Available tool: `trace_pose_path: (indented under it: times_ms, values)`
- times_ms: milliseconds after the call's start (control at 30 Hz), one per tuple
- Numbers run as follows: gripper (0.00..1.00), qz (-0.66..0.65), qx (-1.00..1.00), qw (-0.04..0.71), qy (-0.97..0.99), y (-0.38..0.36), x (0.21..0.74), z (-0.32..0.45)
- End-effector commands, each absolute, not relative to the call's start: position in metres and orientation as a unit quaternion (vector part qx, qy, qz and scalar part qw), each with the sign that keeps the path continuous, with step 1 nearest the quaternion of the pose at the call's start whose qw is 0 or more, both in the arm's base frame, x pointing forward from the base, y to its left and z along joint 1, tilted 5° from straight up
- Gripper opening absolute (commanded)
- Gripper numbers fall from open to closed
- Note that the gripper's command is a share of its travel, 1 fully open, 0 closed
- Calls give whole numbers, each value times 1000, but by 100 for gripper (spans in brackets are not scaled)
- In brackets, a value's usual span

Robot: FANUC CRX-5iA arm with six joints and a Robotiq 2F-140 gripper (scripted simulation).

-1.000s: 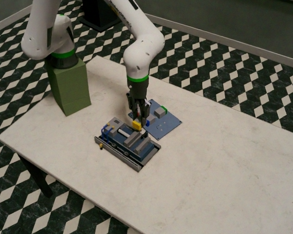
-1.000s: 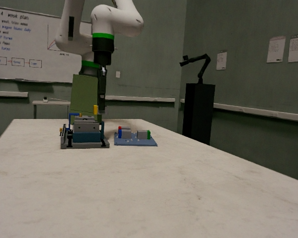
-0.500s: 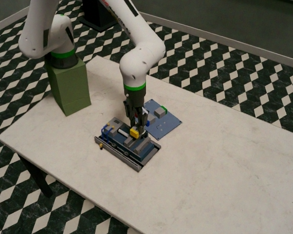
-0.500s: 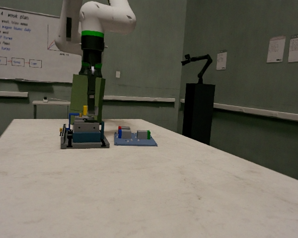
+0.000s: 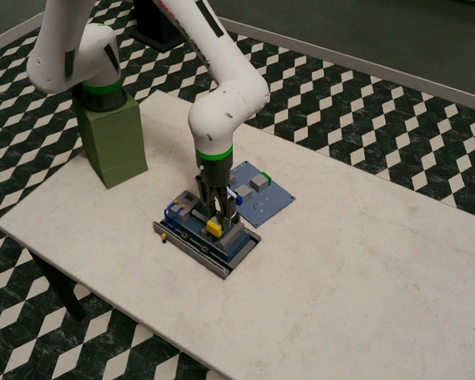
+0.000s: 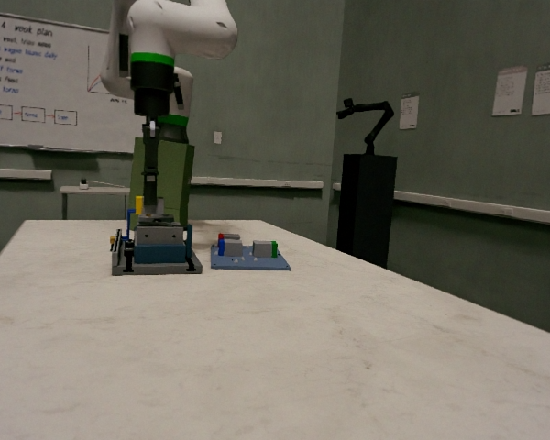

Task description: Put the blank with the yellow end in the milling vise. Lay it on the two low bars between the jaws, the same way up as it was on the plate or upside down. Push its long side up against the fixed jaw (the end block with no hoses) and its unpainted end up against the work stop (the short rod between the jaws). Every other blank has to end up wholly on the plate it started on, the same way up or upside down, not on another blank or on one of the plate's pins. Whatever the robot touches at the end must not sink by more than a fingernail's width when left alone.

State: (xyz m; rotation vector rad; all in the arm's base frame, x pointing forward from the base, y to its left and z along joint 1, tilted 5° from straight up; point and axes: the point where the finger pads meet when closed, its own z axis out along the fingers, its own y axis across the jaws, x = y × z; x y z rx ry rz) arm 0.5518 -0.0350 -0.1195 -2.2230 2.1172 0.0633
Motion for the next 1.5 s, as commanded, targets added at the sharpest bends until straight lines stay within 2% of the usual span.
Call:
trace_pose_path:
  times_ms: [0,1467]
  values:
    - [10,20,-724,36,689,-34,552,-118]
    - [10,20,-724,36,689,-21,545,-117]
